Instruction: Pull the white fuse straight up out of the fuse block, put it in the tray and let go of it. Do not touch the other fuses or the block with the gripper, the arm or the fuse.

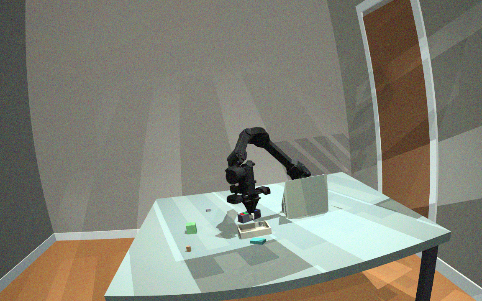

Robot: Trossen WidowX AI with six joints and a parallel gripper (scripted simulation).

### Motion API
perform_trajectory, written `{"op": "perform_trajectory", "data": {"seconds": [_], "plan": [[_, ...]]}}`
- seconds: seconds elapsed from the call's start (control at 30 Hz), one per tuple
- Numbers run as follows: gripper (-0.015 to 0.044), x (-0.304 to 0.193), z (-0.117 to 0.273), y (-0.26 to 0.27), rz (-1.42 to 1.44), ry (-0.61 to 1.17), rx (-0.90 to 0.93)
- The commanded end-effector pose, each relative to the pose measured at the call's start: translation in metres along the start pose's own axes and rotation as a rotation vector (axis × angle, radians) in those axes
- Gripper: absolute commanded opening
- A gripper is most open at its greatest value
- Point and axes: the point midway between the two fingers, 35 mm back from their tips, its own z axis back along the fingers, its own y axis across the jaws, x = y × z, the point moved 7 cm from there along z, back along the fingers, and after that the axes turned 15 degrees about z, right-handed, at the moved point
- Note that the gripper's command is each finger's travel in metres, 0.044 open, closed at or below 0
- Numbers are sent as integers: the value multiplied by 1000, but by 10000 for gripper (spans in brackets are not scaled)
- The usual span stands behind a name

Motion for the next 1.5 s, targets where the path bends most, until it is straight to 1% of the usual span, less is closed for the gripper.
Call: {"op": "perform_trajectory", "data": {"seconds": [0.0, 0.5, 0.77, 1.17, 1.2, 1.3, 1.47], "plan": [[0, -2, -11, -1, 13, -4, -13], [0, -2, -34, -2, 12, -5, -14], [0, -2, -35, -2, 12, -5, -14], [315, 0, -32, -1, 2, -1, -7], [330, -1, -29, -1, 2, -1, -7], [330, -2, 2, -1, 12, -4, -13], [330, -2, 5, -1, 13, -4, -13]]}}
